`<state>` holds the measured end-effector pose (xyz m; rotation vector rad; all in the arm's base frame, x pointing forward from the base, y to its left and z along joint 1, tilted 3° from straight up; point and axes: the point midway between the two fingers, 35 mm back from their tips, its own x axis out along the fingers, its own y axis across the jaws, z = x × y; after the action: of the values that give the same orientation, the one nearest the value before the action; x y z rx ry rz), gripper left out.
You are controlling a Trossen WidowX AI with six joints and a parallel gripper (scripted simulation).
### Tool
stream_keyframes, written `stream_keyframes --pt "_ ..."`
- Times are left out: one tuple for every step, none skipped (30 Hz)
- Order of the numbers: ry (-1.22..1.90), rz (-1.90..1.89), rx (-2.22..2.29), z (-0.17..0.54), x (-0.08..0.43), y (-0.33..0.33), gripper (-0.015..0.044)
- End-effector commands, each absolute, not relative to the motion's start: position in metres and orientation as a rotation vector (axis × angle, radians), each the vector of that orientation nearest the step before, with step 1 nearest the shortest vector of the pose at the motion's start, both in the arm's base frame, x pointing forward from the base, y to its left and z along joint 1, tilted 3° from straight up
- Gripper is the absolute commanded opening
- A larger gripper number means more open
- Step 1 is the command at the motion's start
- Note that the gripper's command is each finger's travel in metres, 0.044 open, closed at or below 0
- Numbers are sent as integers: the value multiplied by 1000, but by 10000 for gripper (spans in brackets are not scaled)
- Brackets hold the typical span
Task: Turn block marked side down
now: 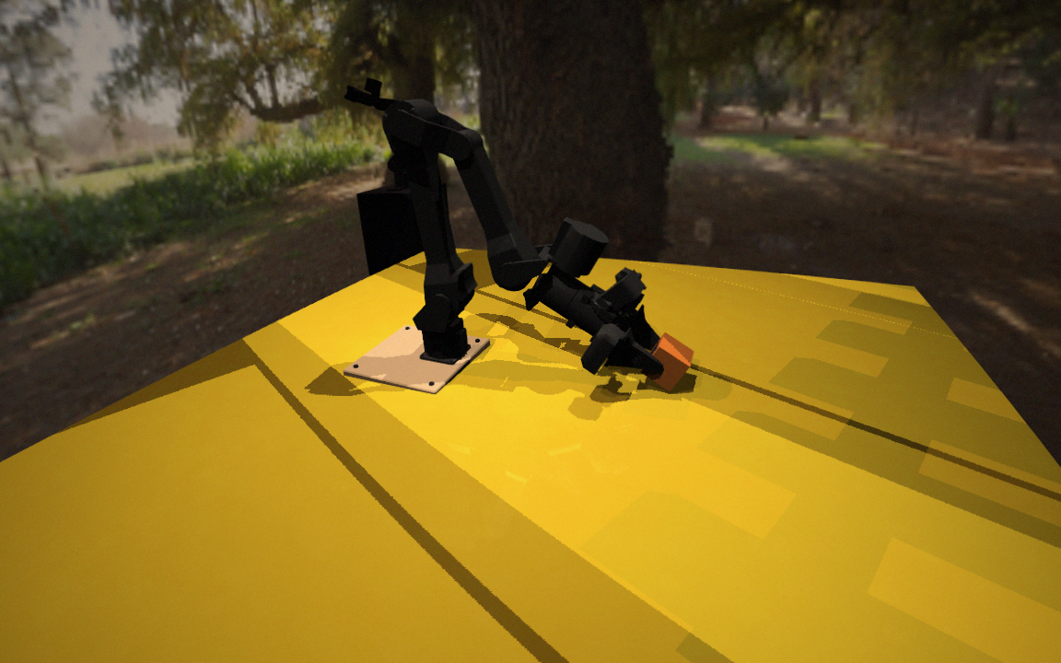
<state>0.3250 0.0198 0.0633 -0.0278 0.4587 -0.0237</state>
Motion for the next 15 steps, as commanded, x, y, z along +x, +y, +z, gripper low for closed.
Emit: stream_keyframes --pt "449 -29 -33 66 326 19 210" --pt "449 -29 -33 66 326 19 236" --pt "449 -29 -33 66 326 19 262" --pt "449 -29 -33 66 326 19 289" --pt "449 -29 -33 66 326 19 315" --pt "449 -29 -33 66 326 19 341" --pt "449 -29 -33 66 326 19 368" --pt "449 -29 -33 66 326 19 394" --pt "449 -29 -33 66 326 19 420" --pt "449 -29 -33 66 326 19 440" --pt "449 -29 -33 66 326 19 440" --pt "449 -29 -33 66 326 19 440" --pt "449 -29 -33 66 326 19 440" --pt "449 -29 -33 66 326 19 440" --pt "449 -29 -33 66 326 19 440"
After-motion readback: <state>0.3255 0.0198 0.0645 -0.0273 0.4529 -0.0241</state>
